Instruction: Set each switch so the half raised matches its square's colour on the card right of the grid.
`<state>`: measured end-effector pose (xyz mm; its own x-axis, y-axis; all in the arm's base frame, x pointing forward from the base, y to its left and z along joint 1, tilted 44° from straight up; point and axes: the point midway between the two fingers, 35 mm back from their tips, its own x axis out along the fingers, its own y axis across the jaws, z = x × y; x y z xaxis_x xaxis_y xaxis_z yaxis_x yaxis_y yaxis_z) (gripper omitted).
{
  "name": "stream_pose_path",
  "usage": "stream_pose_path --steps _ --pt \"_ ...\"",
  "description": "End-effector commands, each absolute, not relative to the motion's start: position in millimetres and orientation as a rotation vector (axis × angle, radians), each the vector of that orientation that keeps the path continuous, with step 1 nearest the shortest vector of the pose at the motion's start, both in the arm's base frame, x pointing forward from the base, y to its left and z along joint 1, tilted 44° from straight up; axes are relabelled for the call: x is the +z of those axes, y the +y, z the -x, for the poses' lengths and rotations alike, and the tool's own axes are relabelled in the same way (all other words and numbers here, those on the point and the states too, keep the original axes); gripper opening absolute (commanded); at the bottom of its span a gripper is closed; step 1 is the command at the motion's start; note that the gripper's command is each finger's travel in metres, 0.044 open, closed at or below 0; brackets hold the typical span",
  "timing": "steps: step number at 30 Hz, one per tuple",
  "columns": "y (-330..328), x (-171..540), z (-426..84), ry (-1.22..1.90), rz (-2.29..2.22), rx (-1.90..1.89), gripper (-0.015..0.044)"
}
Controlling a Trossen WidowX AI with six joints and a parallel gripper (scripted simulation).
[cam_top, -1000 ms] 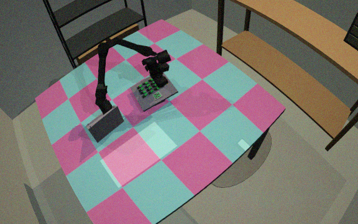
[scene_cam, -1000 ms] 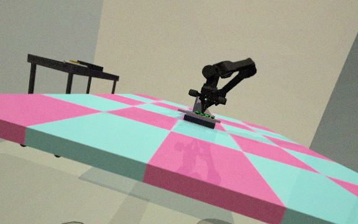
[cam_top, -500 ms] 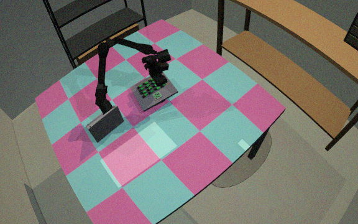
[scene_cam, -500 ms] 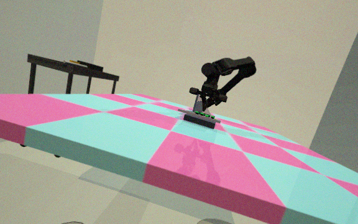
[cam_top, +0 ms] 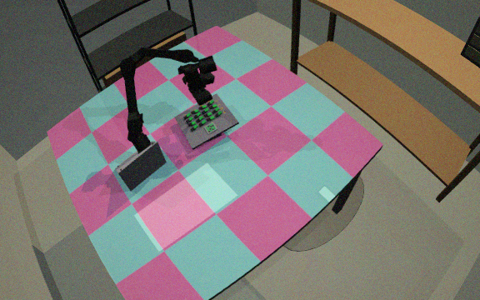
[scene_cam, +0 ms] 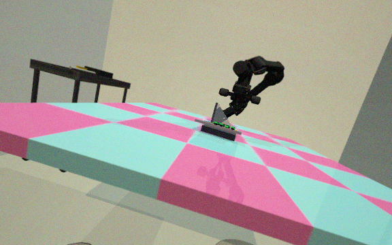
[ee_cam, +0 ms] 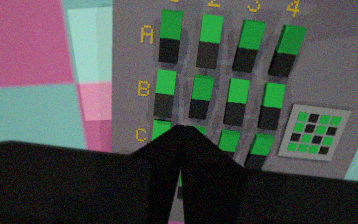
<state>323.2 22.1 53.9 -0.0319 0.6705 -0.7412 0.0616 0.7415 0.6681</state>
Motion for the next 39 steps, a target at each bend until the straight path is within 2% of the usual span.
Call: stream_pose_path --steps 1,9,39 --pt "33 66 -313 1.540 -0.620 0.542 0.0000" --pt "56 40 -311 1.515 -0.625 0.533 0.0000" --pt "73 22 -310 1.515 -0.626 0.534 0.0000"
